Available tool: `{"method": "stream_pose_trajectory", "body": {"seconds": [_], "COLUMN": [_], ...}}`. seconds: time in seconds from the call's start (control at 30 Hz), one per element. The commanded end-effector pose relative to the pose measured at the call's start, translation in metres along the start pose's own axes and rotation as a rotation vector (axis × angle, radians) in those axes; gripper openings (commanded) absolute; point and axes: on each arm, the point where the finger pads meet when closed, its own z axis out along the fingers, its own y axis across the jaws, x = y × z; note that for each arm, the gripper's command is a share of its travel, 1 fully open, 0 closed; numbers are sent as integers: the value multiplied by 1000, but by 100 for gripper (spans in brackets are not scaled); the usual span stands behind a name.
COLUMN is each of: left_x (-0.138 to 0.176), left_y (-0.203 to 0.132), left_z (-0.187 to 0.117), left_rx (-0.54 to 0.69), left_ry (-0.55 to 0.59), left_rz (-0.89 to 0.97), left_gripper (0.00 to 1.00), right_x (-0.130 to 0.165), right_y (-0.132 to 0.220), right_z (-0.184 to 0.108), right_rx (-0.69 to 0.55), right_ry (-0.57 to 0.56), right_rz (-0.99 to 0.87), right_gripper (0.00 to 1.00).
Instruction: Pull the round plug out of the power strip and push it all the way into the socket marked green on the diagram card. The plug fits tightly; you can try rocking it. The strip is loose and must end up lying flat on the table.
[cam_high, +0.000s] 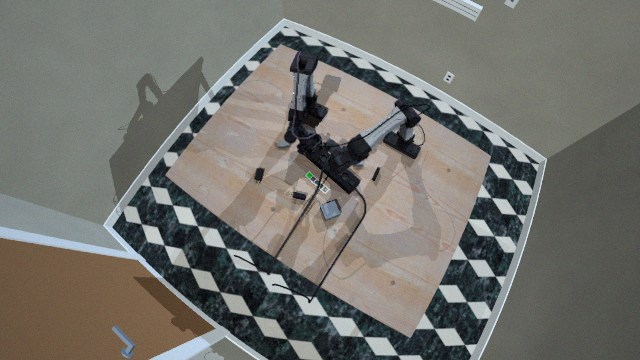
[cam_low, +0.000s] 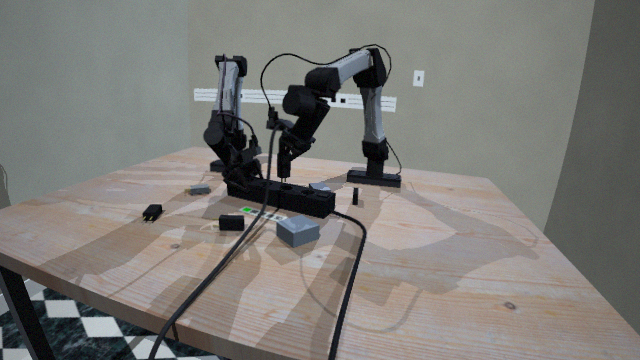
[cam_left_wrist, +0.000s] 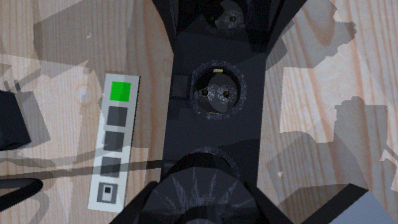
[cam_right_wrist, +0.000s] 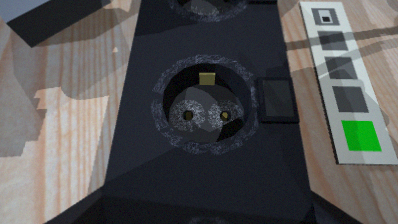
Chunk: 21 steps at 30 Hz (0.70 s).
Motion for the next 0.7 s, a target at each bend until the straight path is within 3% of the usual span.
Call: {"method": "stream_pose_trajectory", "body": {"seconds": [0.0, 0.67], "left_x": [-8, -17], "left_y": [-4, -4], "left_z": [-8, -23], "left_rx": [29, 1], "left_ry": [9, -4], "left_rz": [-6, 13], "left_gripper": [33, 33], "right_x": [12, -1], "right_y": [1, -8], "right_z": [2, -1], "right_rx": [-1, 16], "right_ry": [50, 15], "right_rz": [29, -4], "right_gripper": [73, 73]}}
